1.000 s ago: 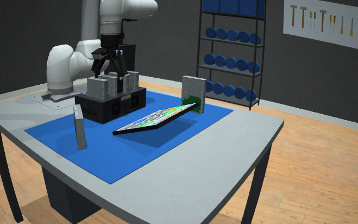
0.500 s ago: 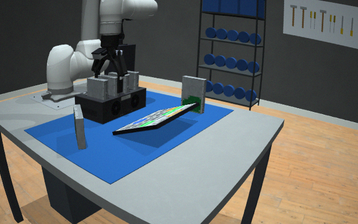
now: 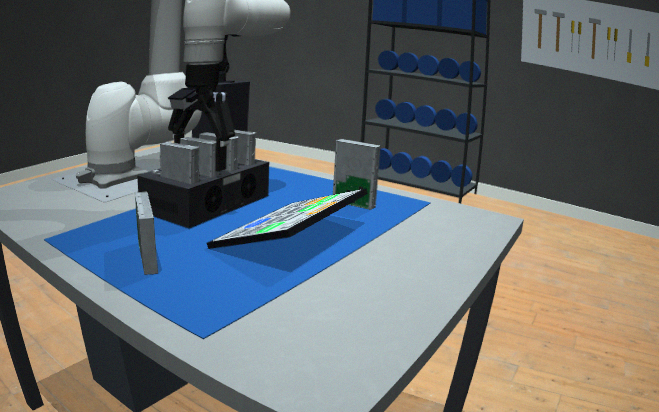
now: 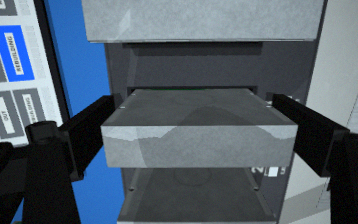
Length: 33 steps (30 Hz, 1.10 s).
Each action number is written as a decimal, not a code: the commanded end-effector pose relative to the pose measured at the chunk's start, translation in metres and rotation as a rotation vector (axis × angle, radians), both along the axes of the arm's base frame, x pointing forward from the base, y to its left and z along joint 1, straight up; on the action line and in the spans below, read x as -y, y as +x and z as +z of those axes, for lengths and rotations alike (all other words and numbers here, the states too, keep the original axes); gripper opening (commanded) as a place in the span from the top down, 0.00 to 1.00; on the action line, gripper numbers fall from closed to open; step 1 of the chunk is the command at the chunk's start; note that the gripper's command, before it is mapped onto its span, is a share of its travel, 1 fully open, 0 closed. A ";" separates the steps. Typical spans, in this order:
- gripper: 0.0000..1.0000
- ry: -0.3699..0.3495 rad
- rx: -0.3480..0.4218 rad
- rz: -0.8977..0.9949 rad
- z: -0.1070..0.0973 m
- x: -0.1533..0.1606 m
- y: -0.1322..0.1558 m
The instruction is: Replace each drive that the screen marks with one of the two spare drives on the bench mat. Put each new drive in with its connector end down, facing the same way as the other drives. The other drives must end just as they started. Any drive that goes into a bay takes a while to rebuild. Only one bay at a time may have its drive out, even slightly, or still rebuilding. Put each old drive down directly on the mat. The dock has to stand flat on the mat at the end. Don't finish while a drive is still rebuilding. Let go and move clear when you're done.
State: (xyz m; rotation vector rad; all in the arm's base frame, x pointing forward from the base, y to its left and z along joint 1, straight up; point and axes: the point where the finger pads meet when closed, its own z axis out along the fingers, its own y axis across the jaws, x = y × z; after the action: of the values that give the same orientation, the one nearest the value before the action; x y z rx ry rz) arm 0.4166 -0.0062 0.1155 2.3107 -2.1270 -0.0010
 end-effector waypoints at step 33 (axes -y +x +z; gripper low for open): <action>0.11 0.000 0.001 0.000 0.090 0.000 0.000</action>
State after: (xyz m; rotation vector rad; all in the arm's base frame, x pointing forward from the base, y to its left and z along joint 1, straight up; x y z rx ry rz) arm 0.4166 -0.0061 0.1966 2.3108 -2.1271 -0.0009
